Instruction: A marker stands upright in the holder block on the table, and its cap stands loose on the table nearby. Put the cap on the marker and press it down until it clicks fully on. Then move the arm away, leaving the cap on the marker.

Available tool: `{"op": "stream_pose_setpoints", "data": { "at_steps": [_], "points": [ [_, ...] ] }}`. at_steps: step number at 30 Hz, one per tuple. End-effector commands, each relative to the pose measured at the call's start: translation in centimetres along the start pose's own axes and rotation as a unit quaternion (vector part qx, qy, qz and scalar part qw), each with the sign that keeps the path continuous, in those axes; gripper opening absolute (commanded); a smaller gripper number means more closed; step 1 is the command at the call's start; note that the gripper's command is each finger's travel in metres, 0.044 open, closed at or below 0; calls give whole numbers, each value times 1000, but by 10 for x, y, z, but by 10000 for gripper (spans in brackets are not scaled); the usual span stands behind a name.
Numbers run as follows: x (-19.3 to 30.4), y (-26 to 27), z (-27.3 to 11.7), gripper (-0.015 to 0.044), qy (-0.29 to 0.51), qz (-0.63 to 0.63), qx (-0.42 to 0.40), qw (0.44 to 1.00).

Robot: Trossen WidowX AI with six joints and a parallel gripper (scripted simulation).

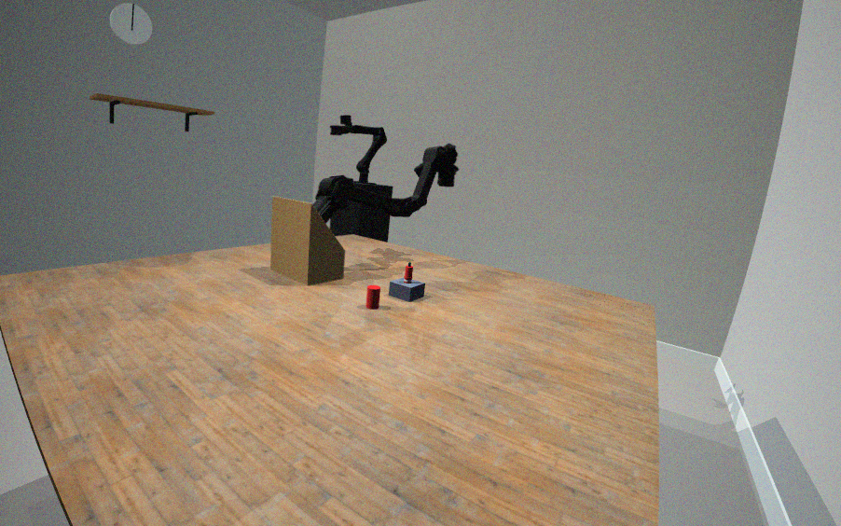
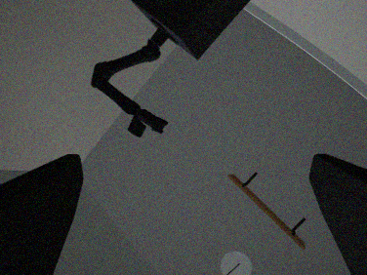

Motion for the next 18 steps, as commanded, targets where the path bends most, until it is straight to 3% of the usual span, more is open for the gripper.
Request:
{"op": "stream_pose_setpoints", "data": {
  "at_steps": [1, 6, 18],
  "points": [
    [1, 0, 0, 374, 0, -1, -1, 1000],
    [26, 6, -4, 250, 8, -42, -36, 998],
    [142, 28, -25, 250, 99, -193, -164, 962]
  ]
}}
Point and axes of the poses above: the point midway between the two fingers, 35 mm back from their tips, its own z axis out along the fingers, its own y axis across the jaws, x = y × z, the point moved 6 cm from there along -z, back along the fingers, and after that the axes turned 5 degrees about z, right-handed, at the moved point
